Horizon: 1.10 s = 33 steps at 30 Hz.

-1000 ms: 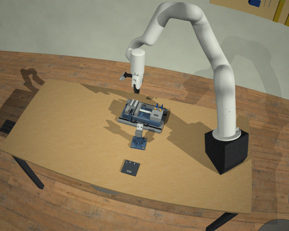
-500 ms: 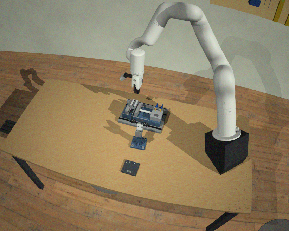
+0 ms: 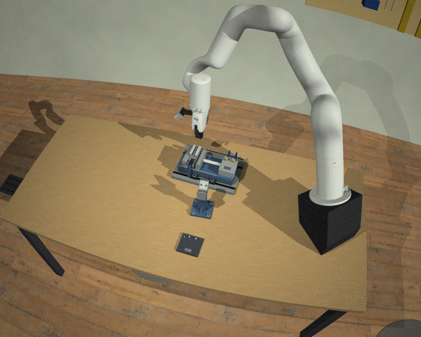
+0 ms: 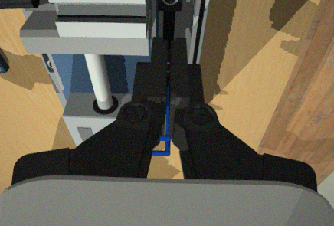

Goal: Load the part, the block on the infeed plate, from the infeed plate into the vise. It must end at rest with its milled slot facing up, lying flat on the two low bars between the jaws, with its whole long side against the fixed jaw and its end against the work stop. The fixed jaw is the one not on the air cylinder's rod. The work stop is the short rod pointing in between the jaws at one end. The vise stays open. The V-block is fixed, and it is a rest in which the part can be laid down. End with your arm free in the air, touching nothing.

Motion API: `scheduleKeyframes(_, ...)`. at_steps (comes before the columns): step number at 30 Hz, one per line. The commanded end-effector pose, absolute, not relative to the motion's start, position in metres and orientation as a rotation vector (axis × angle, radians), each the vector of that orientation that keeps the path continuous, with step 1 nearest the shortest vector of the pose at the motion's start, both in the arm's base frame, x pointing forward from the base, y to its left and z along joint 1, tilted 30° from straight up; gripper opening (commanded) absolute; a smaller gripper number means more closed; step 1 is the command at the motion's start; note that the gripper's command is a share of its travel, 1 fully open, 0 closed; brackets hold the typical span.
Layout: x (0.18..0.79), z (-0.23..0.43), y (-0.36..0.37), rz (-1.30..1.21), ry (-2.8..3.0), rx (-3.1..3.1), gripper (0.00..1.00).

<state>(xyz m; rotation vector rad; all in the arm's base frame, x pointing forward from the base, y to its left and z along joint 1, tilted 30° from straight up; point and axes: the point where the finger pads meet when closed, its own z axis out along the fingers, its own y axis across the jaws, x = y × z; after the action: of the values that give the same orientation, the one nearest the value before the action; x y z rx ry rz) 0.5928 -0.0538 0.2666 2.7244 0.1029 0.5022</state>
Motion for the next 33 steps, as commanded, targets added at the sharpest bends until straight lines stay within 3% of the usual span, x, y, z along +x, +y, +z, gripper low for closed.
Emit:
scheduleKeyframes(1,0.596,0.262,-0.056,0.505,0.103,2.724,0.0)
scheduleKeyframes(33,0.608,0.235,-0.067,0.505,0.103,2.724,0.0)
